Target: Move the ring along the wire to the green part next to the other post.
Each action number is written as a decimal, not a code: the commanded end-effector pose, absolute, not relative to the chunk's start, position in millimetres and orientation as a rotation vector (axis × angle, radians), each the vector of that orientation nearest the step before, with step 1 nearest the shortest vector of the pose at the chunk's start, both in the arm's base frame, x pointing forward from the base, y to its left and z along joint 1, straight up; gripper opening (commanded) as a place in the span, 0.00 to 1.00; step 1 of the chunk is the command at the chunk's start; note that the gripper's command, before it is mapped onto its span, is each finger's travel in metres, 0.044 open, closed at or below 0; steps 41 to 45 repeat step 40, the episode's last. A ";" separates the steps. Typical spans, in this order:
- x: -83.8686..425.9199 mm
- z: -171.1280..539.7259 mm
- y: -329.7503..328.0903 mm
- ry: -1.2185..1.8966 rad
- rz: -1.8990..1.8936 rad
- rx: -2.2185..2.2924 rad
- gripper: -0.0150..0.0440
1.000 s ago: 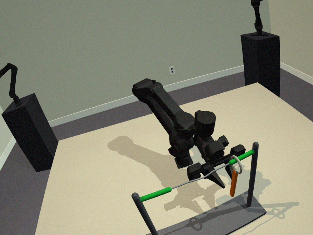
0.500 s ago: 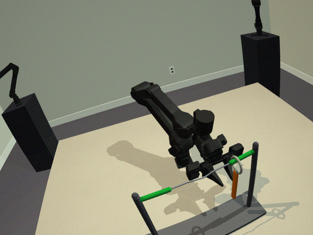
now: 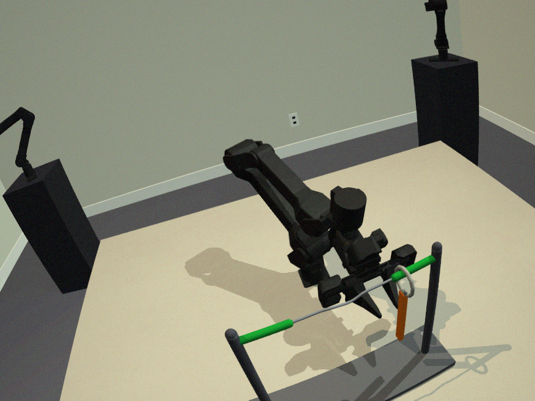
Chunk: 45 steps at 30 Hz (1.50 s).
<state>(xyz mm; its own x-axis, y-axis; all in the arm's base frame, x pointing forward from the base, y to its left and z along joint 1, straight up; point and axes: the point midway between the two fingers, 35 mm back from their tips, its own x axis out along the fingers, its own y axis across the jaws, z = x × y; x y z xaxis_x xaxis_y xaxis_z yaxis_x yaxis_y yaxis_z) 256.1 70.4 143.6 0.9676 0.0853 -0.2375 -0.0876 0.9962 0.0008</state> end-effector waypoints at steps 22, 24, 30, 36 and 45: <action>206.9 155.2 65.0 0.243 0.087 -0.009 1.00; 206.9 155.2 65.0 0.243 0.087 -0.009 1.00; 206.9 155.2 65.0 0.243 0.087 -0.009 1.00; 206.9 155.2 65.0 0.243 0.087 -0.009 1.00; 206.9 155.2 65.0 0.243 0.087 -0.009 1.00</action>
